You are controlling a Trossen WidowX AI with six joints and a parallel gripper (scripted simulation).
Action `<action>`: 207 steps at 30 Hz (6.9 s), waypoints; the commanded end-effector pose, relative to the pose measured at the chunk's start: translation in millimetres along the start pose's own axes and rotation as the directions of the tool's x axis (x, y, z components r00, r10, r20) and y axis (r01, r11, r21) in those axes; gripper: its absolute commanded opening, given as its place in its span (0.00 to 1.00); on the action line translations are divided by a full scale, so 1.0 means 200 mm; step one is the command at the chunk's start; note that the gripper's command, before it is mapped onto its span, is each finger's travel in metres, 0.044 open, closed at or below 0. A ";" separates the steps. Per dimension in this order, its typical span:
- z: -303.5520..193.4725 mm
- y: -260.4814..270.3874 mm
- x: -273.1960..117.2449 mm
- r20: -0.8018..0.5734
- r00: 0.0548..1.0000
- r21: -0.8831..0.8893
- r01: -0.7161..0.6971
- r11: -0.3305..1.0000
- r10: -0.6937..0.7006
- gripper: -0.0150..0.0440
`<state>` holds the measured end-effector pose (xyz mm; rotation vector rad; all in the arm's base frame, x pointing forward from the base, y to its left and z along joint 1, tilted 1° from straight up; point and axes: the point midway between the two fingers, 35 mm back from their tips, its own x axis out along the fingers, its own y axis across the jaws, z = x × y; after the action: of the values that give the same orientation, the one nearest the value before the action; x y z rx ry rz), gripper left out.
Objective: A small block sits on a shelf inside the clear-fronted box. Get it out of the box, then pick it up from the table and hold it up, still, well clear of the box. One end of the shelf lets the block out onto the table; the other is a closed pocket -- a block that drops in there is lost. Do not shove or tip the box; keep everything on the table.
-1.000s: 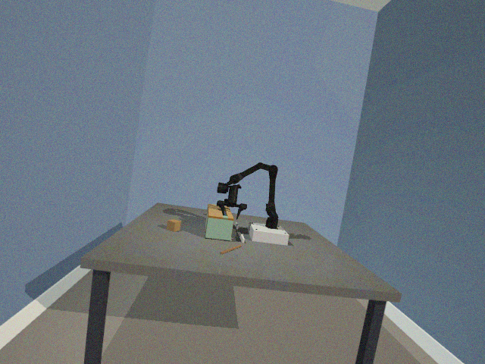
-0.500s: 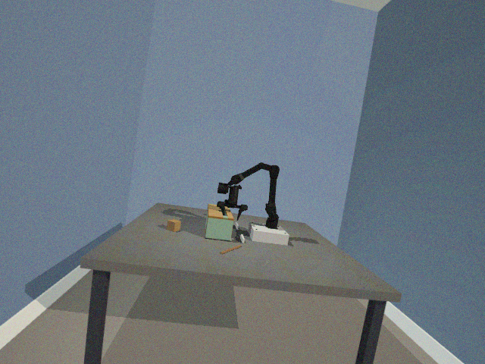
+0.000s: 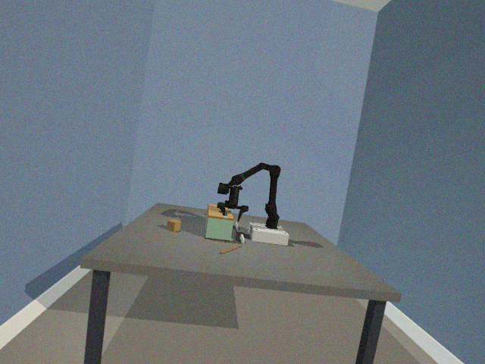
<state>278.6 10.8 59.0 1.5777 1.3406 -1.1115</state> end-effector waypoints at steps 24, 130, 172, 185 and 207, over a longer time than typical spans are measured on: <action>-0.26 0.00 0.09 -0.009 1.000 0.000 0.000 1.000 0.000 0.93; -0.44 -0.25 0.24 0.292 0.870 0.948 -0.317 -0.003 0.398 0.74; -0.41 -0.26 0.25 0.292 0.870 0.948 -0.317 -0.003 0.397 0.74; -0.40 -0.26 0.30 0.308 0.894 0.945 -0.327 0.003 0.325 0.74; -0.35 -0.26 0.46 0.327 0.940 0.944 -0.330 0.006 0.098 0.74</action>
<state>241.4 111.5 -3.4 2.4359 -0.1943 -2.1053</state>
